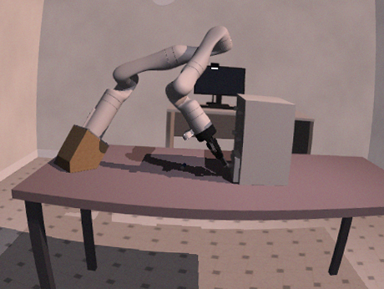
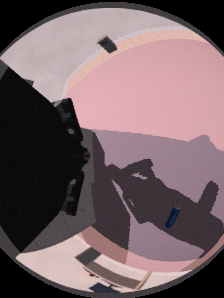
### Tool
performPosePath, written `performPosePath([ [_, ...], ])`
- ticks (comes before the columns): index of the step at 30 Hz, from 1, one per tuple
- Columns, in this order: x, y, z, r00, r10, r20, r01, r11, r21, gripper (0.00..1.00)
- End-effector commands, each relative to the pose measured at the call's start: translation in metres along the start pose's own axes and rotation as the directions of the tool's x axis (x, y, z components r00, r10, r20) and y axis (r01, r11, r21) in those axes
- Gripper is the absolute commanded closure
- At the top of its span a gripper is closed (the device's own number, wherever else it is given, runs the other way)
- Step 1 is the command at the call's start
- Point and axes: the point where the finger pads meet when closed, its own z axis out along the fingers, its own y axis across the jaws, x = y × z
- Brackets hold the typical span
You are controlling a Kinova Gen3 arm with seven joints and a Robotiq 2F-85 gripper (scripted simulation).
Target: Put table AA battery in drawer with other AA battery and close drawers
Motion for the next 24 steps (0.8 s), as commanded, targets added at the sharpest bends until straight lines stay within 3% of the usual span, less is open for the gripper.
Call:
performPosePath([
  [1,-0.005,0.001,0.002,1.000,-0.006,0.005,0.006,1.000,-0.002,1.00],
  [24,-0.017,0.001,0.010,1.000,-0.006,0.005,0.006,1.000,-0.002,1.00],
])
